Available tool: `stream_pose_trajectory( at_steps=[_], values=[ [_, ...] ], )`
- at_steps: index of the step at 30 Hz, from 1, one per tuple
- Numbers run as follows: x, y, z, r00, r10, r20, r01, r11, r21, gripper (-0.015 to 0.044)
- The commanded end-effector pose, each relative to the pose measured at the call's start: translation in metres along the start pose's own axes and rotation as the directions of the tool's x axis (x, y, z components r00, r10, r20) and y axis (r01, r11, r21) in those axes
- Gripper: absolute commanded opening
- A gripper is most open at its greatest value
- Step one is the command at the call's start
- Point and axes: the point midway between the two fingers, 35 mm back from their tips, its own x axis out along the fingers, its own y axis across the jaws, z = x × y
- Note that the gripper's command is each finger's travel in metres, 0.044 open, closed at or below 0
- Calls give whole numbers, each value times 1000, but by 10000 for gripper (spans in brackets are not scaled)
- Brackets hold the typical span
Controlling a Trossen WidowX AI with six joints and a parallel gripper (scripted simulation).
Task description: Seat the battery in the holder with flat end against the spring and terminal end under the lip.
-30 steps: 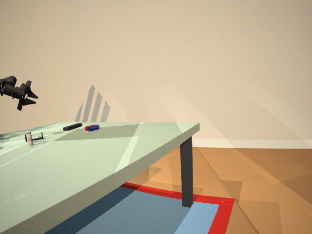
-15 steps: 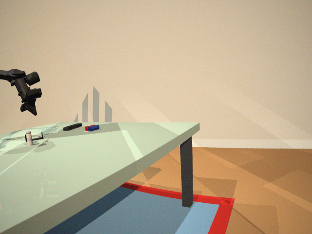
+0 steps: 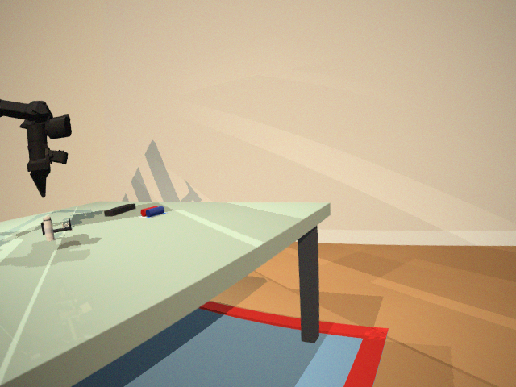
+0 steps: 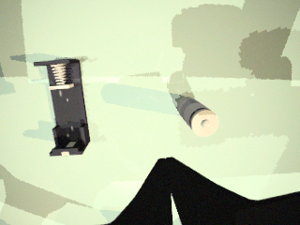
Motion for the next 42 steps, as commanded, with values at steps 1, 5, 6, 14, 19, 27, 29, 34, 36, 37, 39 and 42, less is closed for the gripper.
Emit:
stream_pose_trajectory(
  at_steps=[1,5,6,14,19,27,29,34,36,37,39,42],
  values=[
    [11,0,3,1000,12,-3,-12,1000,1,0],
    [48,0,4,1000,13,-2,-13,1000,1,0],
    [57,1,3,1000,13,-2,-13,1000,1,0],
    [78,1,0,1000,16,-4,-16,1000,0,0],
    [78,-6,1,1000,15,-3,-15,1000,1,0],
    [77,-19,2,1000,12,-2,-12,1000,1,0],
    [77,-22,2,1000,12,-2,-12,1000,1,0],
    [77,-30,3,1000,11,-1,-11,1000,1,0],
    [77,-33,3,1000,11,-1,-11,1000,1,0],
    [77,-35,3,1000,11,-1,-11,1000,1,0],
    [77,-38,3,1000,11,-1,-11,1000,1,0],
    [78,-43,2,1000,11,-2,-11,1000,1,0]
  ],
)
